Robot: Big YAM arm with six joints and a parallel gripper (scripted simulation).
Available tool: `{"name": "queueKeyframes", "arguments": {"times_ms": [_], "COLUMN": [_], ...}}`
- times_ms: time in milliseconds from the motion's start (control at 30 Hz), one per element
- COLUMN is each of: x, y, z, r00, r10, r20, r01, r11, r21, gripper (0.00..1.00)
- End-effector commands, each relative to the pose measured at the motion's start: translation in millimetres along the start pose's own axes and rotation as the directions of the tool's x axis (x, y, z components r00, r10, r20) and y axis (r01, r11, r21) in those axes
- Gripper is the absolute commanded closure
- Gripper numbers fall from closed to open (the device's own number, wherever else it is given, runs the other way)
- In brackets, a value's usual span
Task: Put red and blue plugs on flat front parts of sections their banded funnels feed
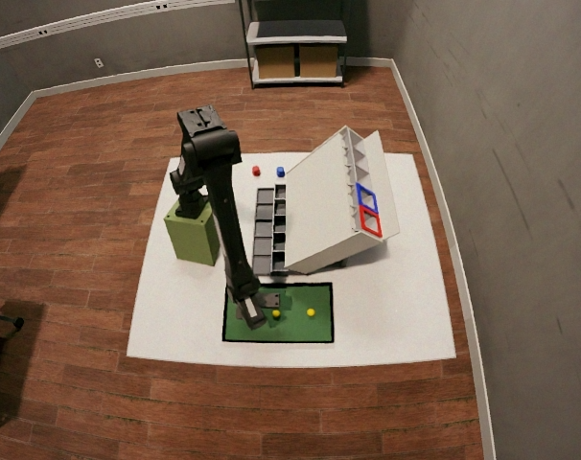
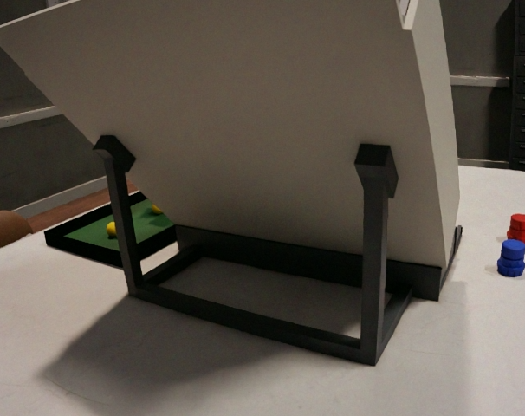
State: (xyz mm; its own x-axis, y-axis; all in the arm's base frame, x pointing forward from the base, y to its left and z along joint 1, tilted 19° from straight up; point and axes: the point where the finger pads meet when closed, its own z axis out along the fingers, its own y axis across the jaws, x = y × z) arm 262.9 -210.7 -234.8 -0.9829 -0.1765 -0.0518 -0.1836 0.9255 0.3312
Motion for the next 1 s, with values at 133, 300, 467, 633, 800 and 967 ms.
{"name": "queueKeyframes", "arguments": {"times_ms": [133, 300, 467, 633, 800, 967], "x": [-10.1, -10.1, -10.1, -12.3, -5.9, -3.6], "y": [-8.1, -8.1, -8.1, -9.8, -10.7, -9.2], "z": [0.3, 0.3, 0.2, -12.8, -20.3, -25.0], "r00": [1.0, 1.0, 1.0, 1.0, 1.0, 1.0], "r10": [-0.007, -0.007, -0.007, -0.008, -0.004, -0.001], "r20": [0.011, 0.011, 0.011, 0.017, 0.019, 0.017], "r01": [0.006, 0.006, 0.006, 0.008, 0.004, 0.001], "r11": [1.0, 1.0, 1.0, 1.0, 1.0, 1.0], "r21": [0.016, 0.016, 0.016, 0.025, 0.023, 0.02], "gripper": [1.0, 1.0, 1.0, 1.0, 1.0, 1.0]}}
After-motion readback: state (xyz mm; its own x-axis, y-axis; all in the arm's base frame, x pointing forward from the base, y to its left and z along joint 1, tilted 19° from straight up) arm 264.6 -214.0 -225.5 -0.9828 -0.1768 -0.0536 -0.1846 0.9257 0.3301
